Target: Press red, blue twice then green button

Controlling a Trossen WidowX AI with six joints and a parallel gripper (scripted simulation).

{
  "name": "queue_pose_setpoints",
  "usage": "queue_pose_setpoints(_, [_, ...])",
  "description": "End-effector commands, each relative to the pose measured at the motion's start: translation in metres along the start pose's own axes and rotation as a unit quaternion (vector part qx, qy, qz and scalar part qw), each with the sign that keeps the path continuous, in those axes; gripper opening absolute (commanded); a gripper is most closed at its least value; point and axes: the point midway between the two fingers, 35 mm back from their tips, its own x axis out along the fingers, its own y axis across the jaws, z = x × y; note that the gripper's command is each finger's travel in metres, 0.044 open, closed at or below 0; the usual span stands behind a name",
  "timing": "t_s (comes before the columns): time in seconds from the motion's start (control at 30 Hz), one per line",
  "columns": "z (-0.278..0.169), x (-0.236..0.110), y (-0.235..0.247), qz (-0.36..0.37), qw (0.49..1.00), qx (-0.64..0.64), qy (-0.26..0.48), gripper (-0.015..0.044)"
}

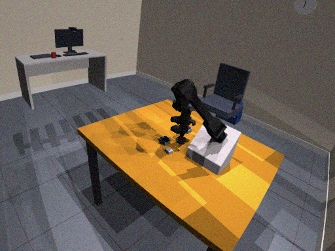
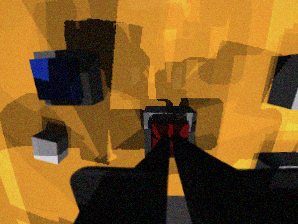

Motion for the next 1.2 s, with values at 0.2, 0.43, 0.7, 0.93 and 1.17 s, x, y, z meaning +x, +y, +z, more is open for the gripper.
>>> queue_pose_setpoints(0.2, [-0.002,0.001,0.000,0.002,1.000,0.004,0.002,0.0020])
queue_pose_setpoints(0.43, [-0.001,-0.029,0.000,0.001,1.000,0.004,0.002,0.0020])
queue_pose_setpoints(0.7, [0.001,-0.070,-0.002,-0.001,1.000,0.004,0.002,0.0020])
queue_pose_setpoints(0.93, [0.000,-0.094,-0.001,-0.001,1.000,0.004,0.002,0.0020])
queue_pose_setpoints(1.17, [0.045,-0.095,0.067,-0.002,1.000,0.004,0.001,0.0020])
